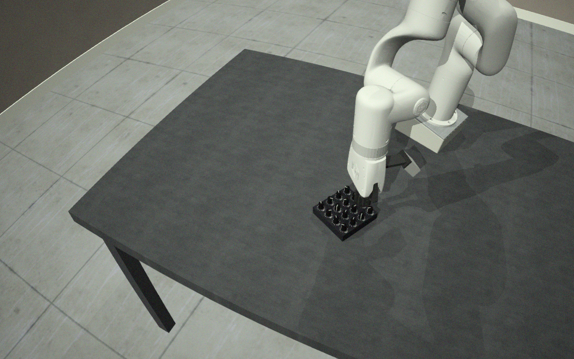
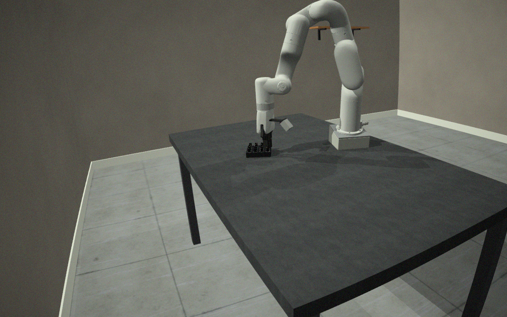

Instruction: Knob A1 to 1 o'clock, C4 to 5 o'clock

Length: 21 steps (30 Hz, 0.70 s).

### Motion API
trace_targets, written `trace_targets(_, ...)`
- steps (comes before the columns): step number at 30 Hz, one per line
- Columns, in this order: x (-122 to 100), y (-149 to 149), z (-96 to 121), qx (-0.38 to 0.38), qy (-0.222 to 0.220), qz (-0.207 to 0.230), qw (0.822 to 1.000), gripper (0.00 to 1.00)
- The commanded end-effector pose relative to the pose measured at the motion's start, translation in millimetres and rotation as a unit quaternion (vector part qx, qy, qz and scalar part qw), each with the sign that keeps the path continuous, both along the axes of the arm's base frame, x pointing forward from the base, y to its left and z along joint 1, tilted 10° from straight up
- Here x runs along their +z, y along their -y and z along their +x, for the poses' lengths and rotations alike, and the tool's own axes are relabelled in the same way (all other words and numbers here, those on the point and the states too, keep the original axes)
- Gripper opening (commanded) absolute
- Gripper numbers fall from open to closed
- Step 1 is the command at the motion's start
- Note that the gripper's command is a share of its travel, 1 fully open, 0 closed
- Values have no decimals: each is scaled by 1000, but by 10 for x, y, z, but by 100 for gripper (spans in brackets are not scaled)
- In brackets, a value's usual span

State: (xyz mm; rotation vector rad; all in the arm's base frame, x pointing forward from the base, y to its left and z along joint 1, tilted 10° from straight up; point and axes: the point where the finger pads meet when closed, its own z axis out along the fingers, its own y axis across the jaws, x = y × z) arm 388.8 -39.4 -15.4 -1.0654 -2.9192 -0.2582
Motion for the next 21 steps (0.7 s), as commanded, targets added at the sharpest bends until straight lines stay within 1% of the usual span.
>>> trace_targets(1, 10, 7, 13, -18, -1, 0, 1000, 8)
trace_targets(6, 10, 7, 13, -62, -9, 1, 998, 8)
trace_targets(8, 10, 7, 13, -62, -9, 1, 998, 8)
trace_targets(12, 10, 7, 13, -106, -16, 3, 994, 8)
trace_targets(16, 10, 7, 14, -155, -24, 5, 988, 8)
trace_targets(21, 10, 7, 14, -220, -35, 7, 975, 8)
